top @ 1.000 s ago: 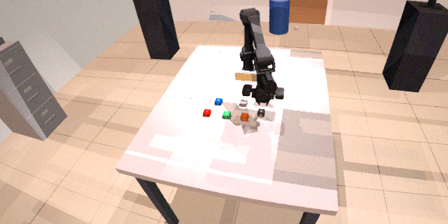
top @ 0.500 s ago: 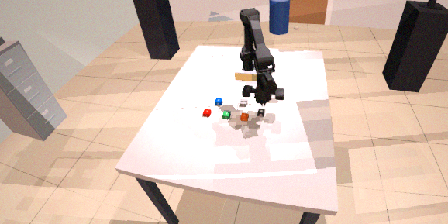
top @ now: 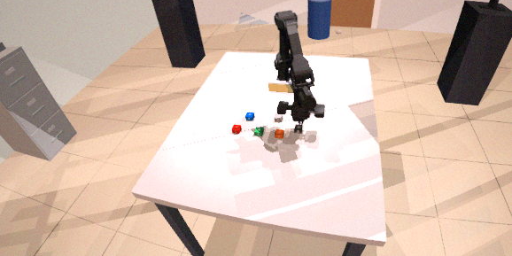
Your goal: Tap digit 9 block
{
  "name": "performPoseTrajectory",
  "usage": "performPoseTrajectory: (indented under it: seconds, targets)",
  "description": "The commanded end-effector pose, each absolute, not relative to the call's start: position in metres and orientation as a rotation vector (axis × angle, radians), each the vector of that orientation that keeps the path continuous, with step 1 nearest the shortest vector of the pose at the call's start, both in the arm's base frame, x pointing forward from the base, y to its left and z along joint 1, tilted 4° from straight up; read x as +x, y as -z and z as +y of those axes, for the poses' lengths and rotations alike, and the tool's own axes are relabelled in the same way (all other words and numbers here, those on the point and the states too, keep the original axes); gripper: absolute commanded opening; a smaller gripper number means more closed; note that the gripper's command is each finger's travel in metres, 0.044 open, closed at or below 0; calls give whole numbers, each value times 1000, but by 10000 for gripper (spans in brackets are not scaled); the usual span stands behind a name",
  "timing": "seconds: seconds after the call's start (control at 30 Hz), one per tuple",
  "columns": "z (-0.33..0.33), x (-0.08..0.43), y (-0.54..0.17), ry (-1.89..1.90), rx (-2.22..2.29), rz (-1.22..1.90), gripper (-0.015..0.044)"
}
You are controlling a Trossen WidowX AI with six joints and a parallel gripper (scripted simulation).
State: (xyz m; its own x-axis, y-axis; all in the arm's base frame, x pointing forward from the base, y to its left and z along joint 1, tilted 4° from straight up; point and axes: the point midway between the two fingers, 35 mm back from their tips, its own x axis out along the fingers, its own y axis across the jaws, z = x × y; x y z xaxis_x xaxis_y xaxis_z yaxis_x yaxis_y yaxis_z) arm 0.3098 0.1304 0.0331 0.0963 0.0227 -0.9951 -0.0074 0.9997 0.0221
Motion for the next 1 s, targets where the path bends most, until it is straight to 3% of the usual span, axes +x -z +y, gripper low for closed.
performPoseTrajectory:
  seconds: [0.0, 0.6, 0.97]
  targets:
    - [129, 309, -23, -17, 5, 1482, 20]
    - [129, 306, -49, -17, 5, 1482, 20]
    - [203, 233, -125, -22, 10, 1487, 309]
